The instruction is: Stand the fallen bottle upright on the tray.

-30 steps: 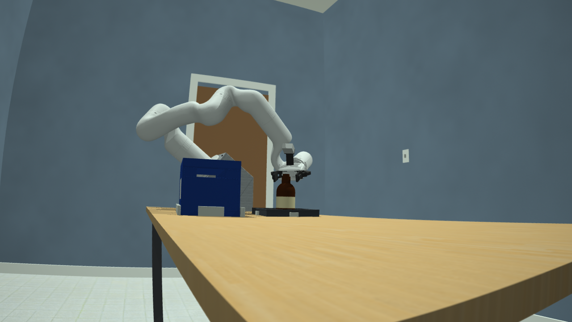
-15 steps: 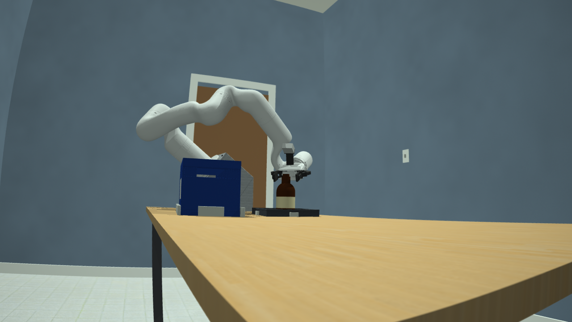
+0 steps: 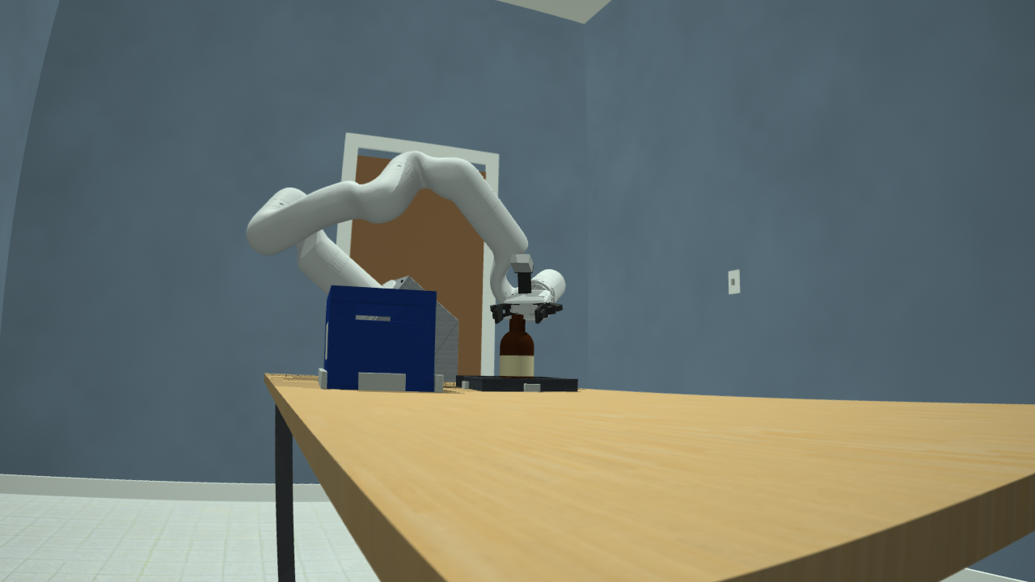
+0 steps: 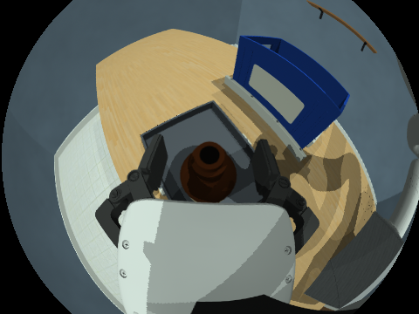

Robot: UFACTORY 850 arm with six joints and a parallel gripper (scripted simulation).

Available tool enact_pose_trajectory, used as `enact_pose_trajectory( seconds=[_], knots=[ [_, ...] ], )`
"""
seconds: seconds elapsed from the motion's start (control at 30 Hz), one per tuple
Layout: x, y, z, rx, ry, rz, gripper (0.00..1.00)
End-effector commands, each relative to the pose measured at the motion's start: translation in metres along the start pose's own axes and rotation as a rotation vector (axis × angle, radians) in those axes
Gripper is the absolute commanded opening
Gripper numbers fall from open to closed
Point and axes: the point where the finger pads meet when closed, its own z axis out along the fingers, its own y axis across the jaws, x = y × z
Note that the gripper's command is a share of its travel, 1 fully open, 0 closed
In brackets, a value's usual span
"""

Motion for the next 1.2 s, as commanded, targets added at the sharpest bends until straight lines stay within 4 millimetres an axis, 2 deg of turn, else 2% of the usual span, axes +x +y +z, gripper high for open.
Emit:
enact_pose_trajectory(
  seconds=[0.0,0.33,0.83,1.17],
  knots=[
    [0.008,0.000,-0.003,0.000,0.001,0.002,1.00],
    [0.024,0.000,-0.008,0.000,0.001,0.002,1.00],
    [0.059,0.000,-0.021,0.000,0.001,0.002,1.00],
    [0.073,0.000,-0.026,0.000,0.001,0.002,1.00]
  ],
)
